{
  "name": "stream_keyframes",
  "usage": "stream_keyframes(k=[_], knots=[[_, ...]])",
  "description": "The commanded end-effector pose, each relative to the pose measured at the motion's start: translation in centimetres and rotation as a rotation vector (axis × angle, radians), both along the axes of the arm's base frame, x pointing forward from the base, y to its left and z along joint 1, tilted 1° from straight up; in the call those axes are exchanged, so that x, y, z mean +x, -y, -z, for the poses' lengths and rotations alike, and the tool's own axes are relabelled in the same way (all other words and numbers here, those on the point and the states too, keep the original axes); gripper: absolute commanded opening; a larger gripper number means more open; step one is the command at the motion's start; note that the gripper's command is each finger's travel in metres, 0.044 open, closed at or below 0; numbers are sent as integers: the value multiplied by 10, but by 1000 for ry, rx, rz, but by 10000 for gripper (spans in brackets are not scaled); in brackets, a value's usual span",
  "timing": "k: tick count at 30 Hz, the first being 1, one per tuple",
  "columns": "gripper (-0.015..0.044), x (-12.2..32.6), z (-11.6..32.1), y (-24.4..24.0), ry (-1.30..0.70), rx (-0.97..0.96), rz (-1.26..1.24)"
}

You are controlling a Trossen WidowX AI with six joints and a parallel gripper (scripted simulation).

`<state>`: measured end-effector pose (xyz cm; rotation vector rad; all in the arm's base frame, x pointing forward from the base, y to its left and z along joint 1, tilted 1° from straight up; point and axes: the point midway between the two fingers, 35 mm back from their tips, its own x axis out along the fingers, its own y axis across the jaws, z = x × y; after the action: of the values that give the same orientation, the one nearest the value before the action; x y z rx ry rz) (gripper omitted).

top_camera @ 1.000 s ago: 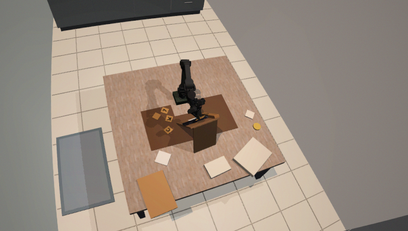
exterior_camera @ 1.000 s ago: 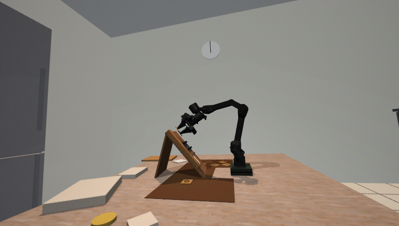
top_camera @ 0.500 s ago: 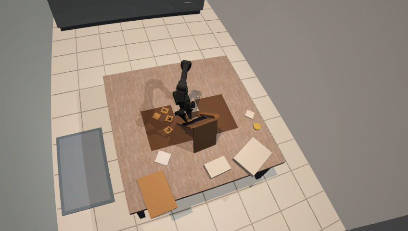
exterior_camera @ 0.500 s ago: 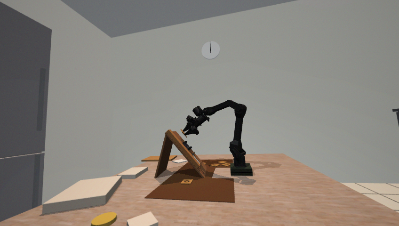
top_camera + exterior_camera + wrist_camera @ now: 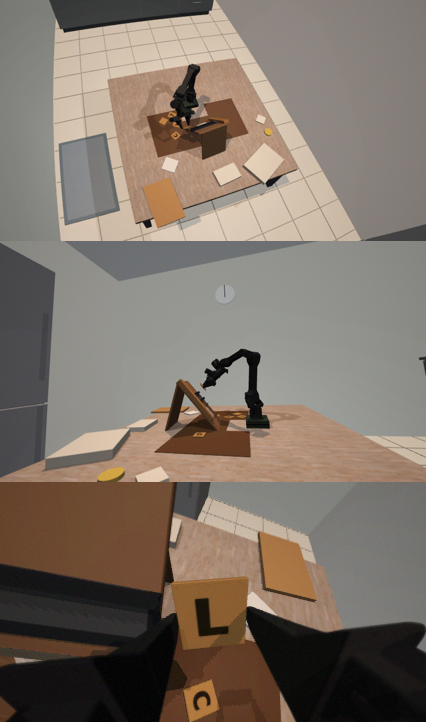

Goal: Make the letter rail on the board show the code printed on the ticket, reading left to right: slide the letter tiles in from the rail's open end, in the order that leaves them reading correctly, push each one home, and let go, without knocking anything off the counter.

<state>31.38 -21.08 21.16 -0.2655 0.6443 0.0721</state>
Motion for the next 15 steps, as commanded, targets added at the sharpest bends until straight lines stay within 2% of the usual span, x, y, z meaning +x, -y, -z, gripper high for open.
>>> stream_keyframes(k=[1, 8, 15], knots=[[0, -12, 13, 17, -15, 94, 69], [0, -33, 26, 41, -19, 221, 177], [0, -30, 30, 42, -19, 224, 180]])
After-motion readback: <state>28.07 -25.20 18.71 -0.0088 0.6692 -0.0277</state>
